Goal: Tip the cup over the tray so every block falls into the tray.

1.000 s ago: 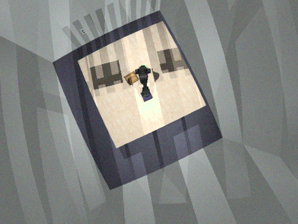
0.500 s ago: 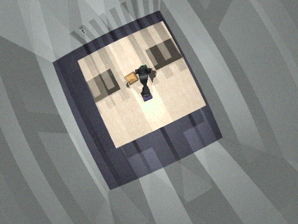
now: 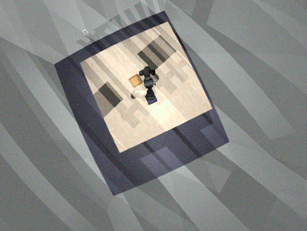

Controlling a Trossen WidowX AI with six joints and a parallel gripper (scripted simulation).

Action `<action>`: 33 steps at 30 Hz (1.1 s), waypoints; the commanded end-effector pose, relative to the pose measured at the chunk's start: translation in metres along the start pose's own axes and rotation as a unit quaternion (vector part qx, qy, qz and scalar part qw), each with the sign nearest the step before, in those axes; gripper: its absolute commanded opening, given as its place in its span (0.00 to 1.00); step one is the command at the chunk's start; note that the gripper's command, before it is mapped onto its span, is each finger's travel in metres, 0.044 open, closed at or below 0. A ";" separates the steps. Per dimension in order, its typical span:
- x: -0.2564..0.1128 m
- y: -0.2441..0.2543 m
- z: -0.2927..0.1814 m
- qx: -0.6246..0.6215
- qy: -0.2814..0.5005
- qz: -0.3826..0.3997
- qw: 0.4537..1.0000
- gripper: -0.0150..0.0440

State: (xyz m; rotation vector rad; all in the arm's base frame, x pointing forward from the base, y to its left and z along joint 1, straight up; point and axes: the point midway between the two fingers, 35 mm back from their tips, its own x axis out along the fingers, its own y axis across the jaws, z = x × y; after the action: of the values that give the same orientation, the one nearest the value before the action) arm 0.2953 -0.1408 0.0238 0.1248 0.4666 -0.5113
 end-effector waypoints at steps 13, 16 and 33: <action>-0.013 0.001 0.026 -0.003 -0.002 0.002 1.000 0.25; -0.015 0.001 0.031 -0.003 -0.002 0.002 1.000 0.25; -0.031 0.061 0.032 -0.051 -0.001 0.095 0.994 0.25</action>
State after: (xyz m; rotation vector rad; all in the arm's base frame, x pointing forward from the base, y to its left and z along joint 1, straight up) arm 0.3101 -0.0978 0.0637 0.0883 0.4716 -0.3594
